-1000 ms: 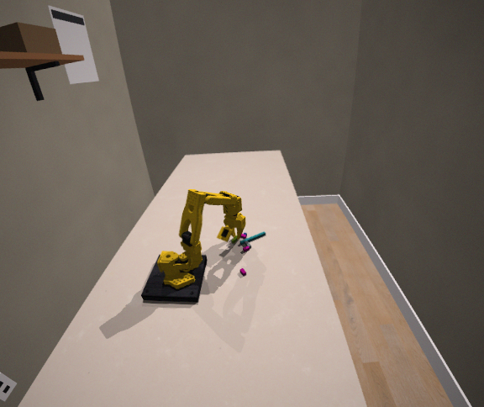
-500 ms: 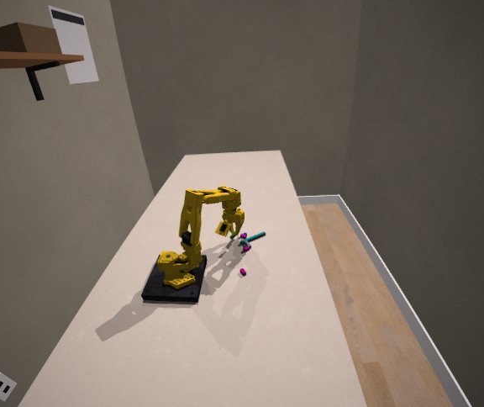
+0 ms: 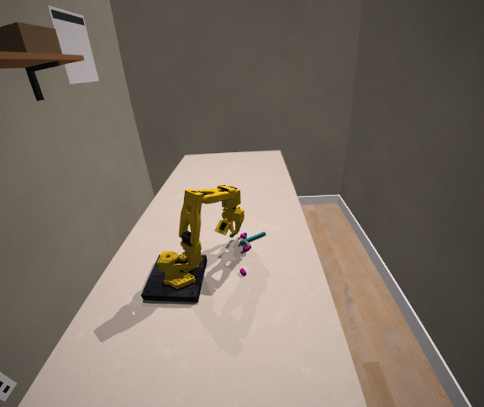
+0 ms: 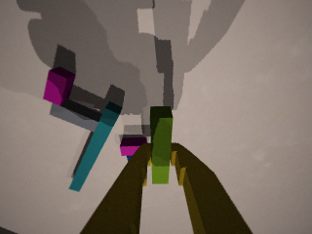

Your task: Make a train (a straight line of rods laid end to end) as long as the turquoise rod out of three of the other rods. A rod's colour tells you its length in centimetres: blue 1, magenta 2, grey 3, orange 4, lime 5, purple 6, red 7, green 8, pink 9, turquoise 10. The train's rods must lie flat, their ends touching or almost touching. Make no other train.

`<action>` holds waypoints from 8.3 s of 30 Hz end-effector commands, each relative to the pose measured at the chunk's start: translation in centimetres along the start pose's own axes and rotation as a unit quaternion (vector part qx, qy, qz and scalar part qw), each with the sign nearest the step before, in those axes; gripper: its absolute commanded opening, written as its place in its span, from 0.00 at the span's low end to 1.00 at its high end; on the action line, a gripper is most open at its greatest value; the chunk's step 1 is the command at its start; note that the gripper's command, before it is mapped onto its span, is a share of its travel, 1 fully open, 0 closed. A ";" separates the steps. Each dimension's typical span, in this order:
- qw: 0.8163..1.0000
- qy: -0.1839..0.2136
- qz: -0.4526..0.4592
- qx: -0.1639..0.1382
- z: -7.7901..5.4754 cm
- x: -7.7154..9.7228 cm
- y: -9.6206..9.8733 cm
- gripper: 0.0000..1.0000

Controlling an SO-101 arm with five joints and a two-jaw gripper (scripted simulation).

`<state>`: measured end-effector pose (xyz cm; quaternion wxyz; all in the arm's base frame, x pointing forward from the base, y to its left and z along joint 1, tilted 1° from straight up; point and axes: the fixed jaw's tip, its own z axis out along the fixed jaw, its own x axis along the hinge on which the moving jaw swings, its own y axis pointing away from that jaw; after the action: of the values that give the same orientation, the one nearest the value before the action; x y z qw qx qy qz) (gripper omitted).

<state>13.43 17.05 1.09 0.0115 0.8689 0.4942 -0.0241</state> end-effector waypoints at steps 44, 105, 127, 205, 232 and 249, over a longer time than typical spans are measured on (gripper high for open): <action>0.654 0.005 0.756 0.020 0.5 -11.4 12.2 0.00; 0.519 0.021 0.854 0.021 0.7 -14.1 13.3 0.00; 0.519 0.003 0.854 0.023 2.7 -14.2 12.9 0.00; 0.519 0.006 0.855 0.023 2.6 -14.1 13.0 0.00; 0.520 0.010 0.854 0.022 2.5 -13.9 13.2 0.00; 0.520 0.010 0.854 0.022 2.5 -13.9 13.2 0.00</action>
<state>17.65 -1.73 -0.57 0.0012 0.8772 -0.4800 -0.0010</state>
